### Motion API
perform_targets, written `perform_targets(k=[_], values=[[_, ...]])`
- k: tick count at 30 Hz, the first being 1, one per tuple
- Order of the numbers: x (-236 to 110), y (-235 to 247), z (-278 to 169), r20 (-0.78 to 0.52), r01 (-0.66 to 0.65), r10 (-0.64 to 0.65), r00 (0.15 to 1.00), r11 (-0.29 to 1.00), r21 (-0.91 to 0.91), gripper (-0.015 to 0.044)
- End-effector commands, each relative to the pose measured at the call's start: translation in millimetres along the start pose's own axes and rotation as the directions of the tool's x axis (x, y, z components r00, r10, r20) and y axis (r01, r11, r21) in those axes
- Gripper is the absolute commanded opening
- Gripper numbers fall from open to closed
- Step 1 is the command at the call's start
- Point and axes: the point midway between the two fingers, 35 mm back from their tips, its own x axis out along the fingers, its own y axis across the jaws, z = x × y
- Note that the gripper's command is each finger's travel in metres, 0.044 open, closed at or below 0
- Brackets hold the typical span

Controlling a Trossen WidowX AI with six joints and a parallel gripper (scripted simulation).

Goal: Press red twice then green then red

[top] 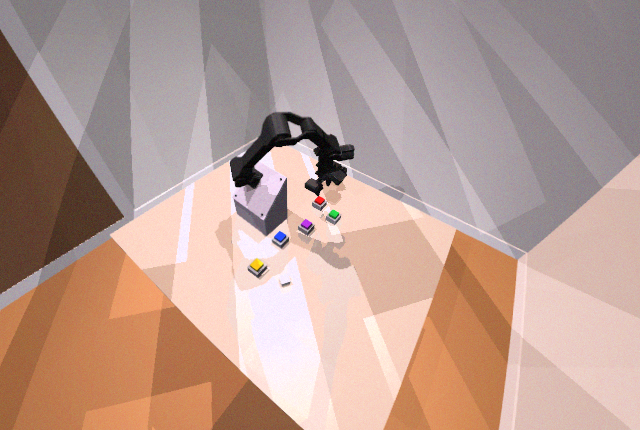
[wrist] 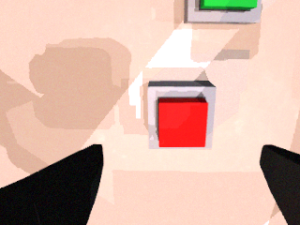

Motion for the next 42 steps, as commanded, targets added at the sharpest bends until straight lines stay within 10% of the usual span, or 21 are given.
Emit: perform_targets(k=[1,8,42], values=[[26,-5,-6,-0.01,0.021,-0.021,1.0,1.0,-0.015,0.019],[26,-5,-6,-0.01,0.021,-0.021,1.0,1.0,-0.015,0.002],[60,-6,-7,-0.01,0.022,-0.023,1.0,1.0,-0.015,0.002]])
